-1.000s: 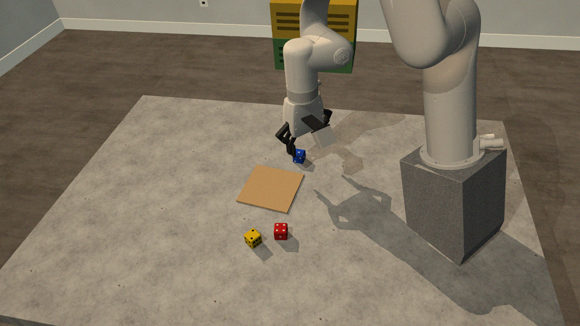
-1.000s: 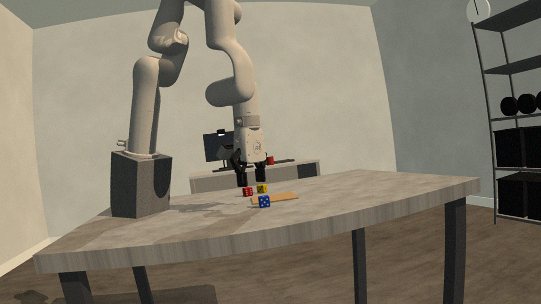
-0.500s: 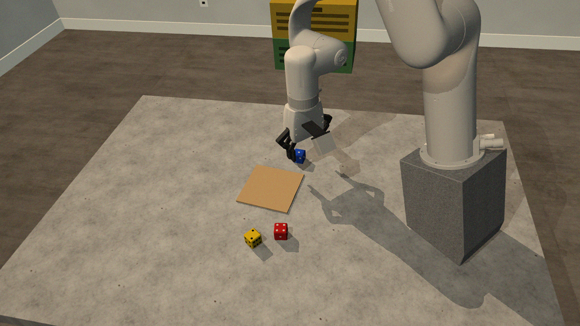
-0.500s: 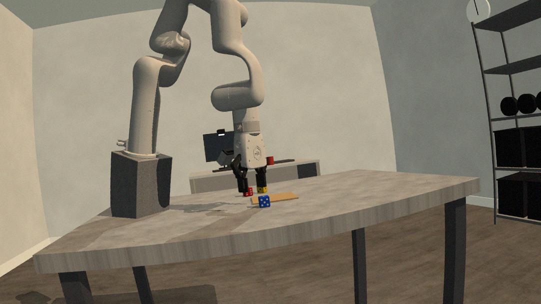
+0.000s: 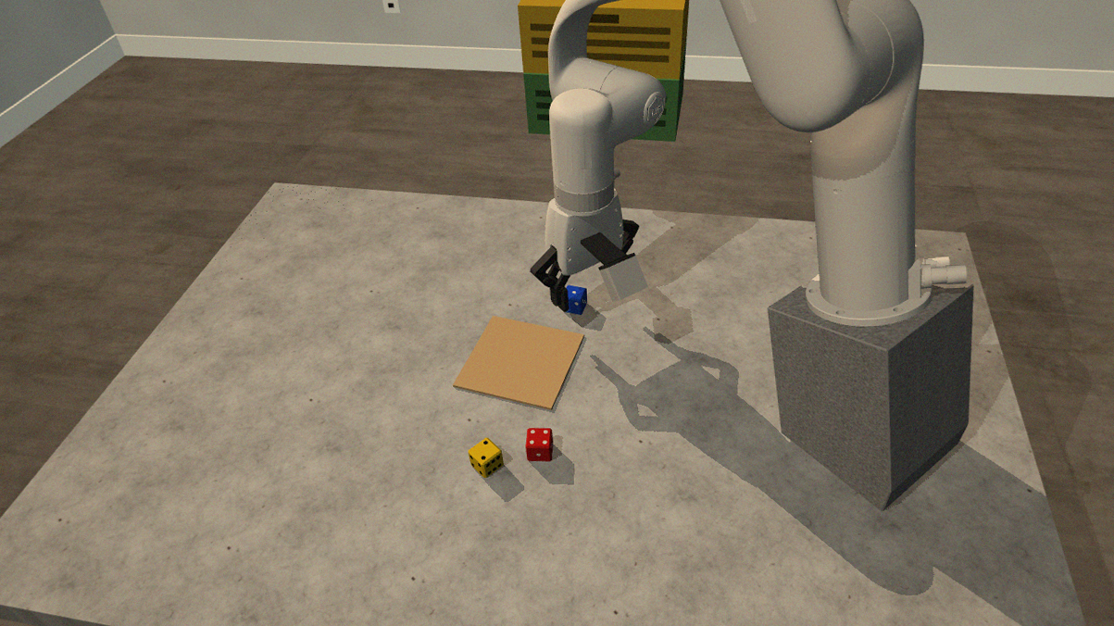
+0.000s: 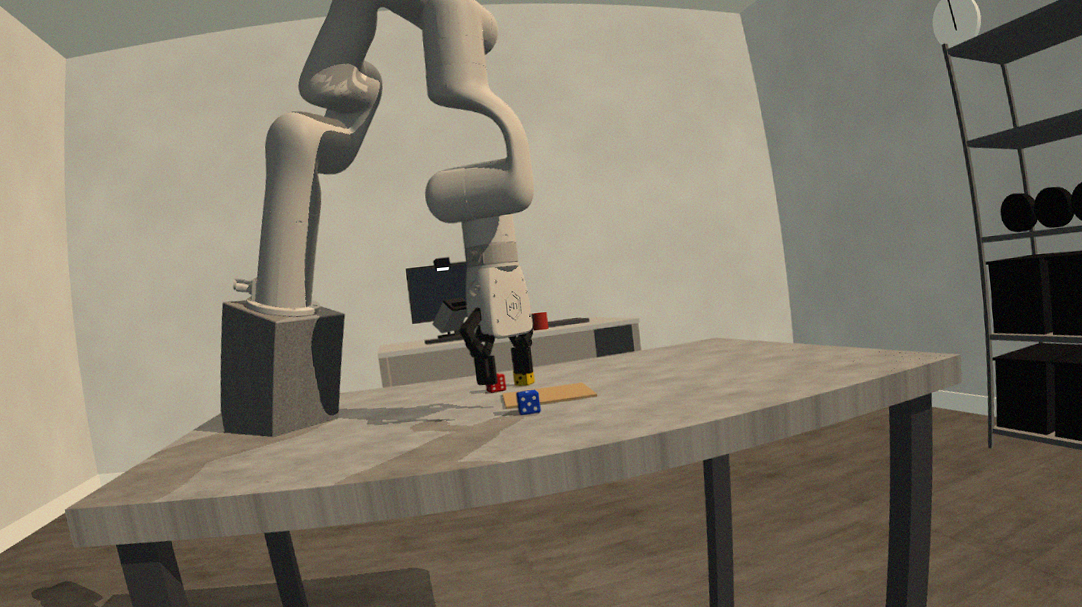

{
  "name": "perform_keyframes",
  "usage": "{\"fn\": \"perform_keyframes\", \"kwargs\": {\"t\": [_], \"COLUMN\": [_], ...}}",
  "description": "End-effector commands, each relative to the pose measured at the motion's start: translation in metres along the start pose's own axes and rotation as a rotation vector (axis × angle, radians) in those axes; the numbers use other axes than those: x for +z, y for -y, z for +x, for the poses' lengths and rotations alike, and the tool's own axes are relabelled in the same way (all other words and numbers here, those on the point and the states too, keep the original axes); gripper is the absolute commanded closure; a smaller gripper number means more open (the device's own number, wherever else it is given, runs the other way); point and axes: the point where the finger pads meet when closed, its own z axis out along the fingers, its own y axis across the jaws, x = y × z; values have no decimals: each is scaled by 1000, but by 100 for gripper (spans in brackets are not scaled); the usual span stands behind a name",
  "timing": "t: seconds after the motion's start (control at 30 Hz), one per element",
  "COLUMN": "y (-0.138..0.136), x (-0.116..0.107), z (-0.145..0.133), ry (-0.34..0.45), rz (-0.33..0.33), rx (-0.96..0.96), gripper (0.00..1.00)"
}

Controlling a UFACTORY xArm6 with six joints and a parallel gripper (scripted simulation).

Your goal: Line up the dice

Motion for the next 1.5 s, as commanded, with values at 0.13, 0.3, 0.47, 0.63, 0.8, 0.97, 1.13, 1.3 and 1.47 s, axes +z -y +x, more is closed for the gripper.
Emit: {"fn": "perform_keyframes", "kwargs": {"t": [0.13, 0.3, 0.47, 0.63, 0.8, 0.97, 1.13, 1.3, 1.47], "y": [0, 0, 0, 0, -1, -3, -10, -26, -53], "x": [0, 0, 0, 0, 0, 0, 0, 0, 0], "z": [-1, -1, -1, -1, 0, 1, 9, 26, 54], "ry": [2, 2, 2, 2, 2, 2, 2, 2, 2], "rz": [-1, -1, -1, -1, -1, -1, -1, -1, -1], "rx": [0, 0, 0, 0, 0, 0, 0, 0, 0], "gripper": [0, 0, 0, 0, 0, 0, 0, 0, 0]}}
